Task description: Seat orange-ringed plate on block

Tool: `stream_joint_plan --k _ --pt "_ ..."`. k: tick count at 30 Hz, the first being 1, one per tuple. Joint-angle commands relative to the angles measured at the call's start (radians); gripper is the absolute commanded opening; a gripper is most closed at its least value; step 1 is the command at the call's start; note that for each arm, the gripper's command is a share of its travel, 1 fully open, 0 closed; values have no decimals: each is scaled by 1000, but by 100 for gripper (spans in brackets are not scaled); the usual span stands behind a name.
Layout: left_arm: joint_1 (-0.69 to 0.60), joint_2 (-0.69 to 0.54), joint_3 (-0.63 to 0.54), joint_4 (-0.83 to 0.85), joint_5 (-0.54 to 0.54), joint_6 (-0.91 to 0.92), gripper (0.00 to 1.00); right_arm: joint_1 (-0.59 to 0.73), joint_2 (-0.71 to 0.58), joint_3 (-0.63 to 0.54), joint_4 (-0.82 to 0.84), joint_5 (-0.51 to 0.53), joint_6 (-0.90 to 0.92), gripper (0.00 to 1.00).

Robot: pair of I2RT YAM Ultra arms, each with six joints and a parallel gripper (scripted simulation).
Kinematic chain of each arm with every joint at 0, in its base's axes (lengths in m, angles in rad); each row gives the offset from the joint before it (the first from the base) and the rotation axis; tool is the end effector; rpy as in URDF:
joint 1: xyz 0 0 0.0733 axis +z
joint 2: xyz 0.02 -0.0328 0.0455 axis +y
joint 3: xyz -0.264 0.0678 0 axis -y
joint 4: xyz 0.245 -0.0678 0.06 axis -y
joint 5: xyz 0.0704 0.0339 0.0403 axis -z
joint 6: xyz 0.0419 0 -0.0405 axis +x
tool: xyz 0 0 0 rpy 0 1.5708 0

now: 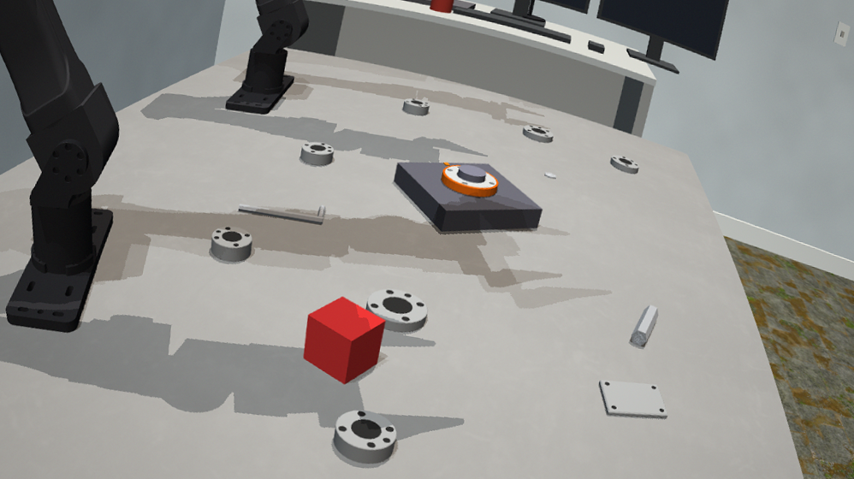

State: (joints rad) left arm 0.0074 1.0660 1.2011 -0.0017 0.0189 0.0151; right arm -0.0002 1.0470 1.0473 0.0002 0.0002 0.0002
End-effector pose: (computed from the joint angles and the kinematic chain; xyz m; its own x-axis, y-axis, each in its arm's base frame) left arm 0.2383 0.0021 0.4571 0.1332 0.0161 -0.9910 0.0093 0.9998 0.0175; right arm 0.2452 0.0010 0.4073 0.0005 0.0002 -1.0000 0.0004 1.0000 0.0002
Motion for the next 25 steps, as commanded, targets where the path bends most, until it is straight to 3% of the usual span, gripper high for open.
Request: stream_joint_plan --k 1,4,25 --pt "-14 -25 -117 32 -11 -11 77 -1 -12 -13 -15 -3 -8 100" --pt "-14 -36 -197 41 -16 -15 77 -1 -12 -15 -15 -3 -8 100" --pt "-9 -23 -121 40 -26 -20 77 1 -14 17 -12 -4 -8 100"
